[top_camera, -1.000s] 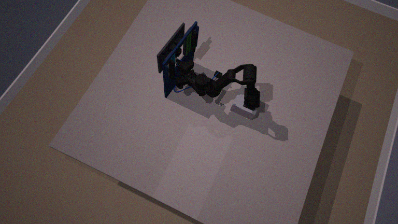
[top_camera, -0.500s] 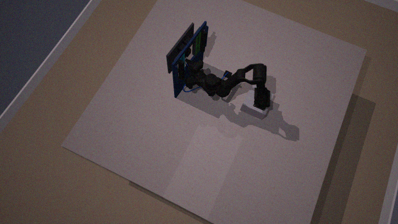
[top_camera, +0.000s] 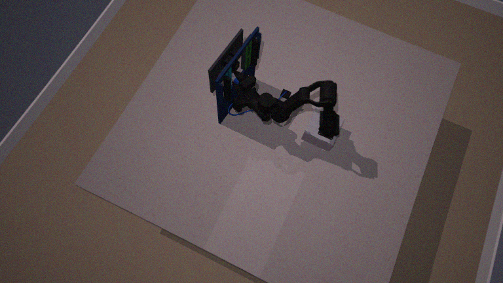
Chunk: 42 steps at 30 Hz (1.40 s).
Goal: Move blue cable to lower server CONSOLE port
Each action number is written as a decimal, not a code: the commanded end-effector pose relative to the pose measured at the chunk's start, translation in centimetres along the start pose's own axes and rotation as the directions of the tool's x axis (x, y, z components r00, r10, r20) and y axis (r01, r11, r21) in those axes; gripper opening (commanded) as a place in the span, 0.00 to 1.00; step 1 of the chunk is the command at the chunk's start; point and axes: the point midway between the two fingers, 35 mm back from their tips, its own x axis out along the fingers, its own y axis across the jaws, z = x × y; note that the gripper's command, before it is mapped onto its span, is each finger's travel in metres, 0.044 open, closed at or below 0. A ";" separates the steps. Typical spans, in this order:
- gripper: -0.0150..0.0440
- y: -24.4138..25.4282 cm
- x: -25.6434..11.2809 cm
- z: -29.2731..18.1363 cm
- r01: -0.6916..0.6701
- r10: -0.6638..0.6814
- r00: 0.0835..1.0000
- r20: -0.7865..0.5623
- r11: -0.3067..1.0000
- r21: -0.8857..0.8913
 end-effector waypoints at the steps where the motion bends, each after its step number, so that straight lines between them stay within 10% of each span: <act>1: 1.00 0.0 -0.3 -0.1 -0.009 0.009 1.000 -0.001 1.000 -0.008; 42: 1.00 -1.1 -2.9 -0.2 -0.011 0.011 1.000 -0.001 1.000 -0.008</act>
